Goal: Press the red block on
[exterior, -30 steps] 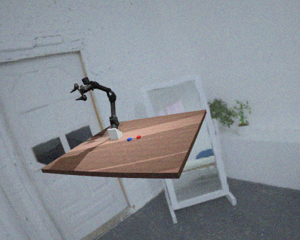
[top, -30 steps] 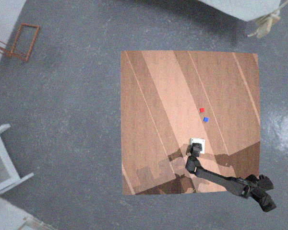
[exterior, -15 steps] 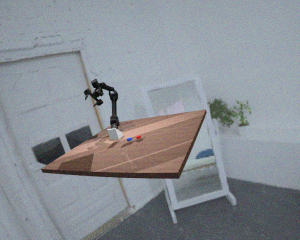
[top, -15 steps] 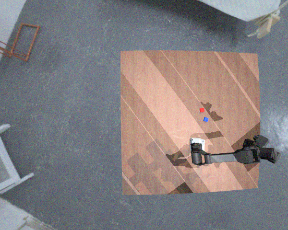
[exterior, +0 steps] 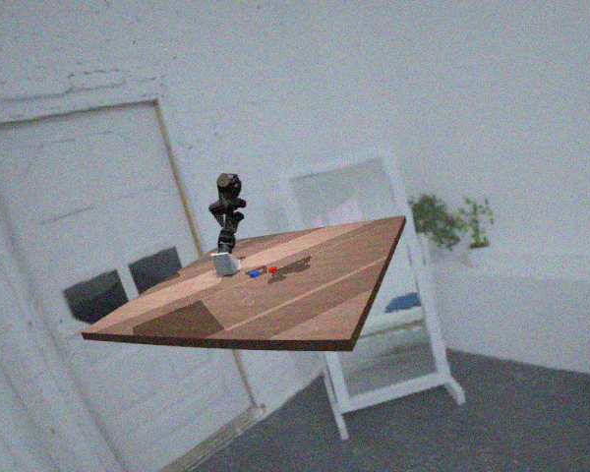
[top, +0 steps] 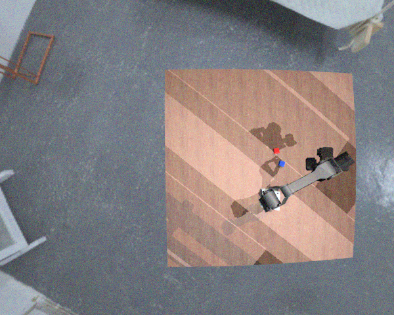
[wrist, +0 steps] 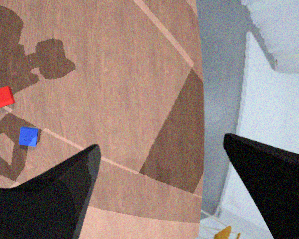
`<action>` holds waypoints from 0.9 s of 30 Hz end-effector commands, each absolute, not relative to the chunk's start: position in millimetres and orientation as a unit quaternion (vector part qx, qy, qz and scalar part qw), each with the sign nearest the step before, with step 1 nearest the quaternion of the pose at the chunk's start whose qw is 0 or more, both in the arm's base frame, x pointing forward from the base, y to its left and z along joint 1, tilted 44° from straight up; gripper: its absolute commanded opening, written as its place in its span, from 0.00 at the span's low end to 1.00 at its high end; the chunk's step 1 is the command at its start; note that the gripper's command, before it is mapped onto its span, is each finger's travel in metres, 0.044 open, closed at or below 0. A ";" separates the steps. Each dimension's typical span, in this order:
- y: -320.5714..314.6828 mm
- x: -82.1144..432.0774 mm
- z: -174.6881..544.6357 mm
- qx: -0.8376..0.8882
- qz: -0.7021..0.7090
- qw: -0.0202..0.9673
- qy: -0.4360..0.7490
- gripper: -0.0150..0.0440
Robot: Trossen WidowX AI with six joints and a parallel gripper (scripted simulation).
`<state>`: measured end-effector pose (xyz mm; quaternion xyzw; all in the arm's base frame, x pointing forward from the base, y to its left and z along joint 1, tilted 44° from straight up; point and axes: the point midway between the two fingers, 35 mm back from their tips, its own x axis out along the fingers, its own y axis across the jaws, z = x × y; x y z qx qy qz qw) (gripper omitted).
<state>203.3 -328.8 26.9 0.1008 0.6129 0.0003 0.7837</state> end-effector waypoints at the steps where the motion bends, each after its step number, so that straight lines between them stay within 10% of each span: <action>1: -268.7 244.4 10.0 0.140 0.089 0.778 0.606 1.00; 11: -122.3 296.2 -8.6 0.230 0.265 0.714 0.605 1.00; 27: -91.6 306.1 -33.6 0.235 0.272 0.710 0.605 1.00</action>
